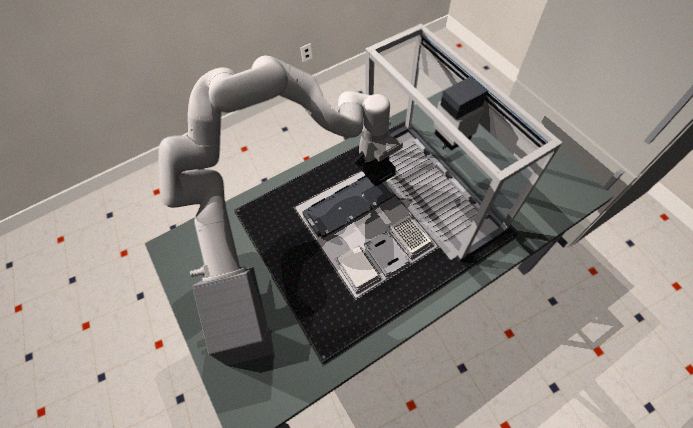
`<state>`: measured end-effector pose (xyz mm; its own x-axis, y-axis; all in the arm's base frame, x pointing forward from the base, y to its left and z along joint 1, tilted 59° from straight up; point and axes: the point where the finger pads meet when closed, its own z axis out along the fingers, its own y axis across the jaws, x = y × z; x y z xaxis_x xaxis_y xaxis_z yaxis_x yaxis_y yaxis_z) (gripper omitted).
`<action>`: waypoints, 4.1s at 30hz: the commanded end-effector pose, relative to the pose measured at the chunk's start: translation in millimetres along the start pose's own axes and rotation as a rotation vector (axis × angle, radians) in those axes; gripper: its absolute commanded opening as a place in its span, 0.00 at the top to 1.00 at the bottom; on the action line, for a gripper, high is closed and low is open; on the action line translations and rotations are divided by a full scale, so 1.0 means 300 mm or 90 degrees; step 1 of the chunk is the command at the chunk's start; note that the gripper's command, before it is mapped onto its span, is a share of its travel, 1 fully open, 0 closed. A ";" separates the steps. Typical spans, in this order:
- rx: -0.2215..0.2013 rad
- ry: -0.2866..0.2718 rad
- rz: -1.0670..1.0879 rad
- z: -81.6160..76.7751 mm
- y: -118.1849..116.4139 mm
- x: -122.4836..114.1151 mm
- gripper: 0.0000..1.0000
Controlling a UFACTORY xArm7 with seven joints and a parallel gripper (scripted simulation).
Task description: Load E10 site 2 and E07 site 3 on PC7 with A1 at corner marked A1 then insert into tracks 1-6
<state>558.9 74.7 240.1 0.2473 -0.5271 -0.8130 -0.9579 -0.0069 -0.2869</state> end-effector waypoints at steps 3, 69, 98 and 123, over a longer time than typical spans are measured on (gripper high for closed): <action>0.001 0.002 0.005 -0.006 -0.004 0.004 1.00; 0.001 0.002 0.005 0.266 -0.004 0.004 1.00; 0.001 0.002 0.005 0.374 -0.004 0.004 1.00; 0.001 0.002 0.005 0.394 -0.004 0.004 1.00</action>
<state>575.7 174.7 180.3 0.2400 -0.5277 -0.8149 -0.9601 -0.0051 -0.2795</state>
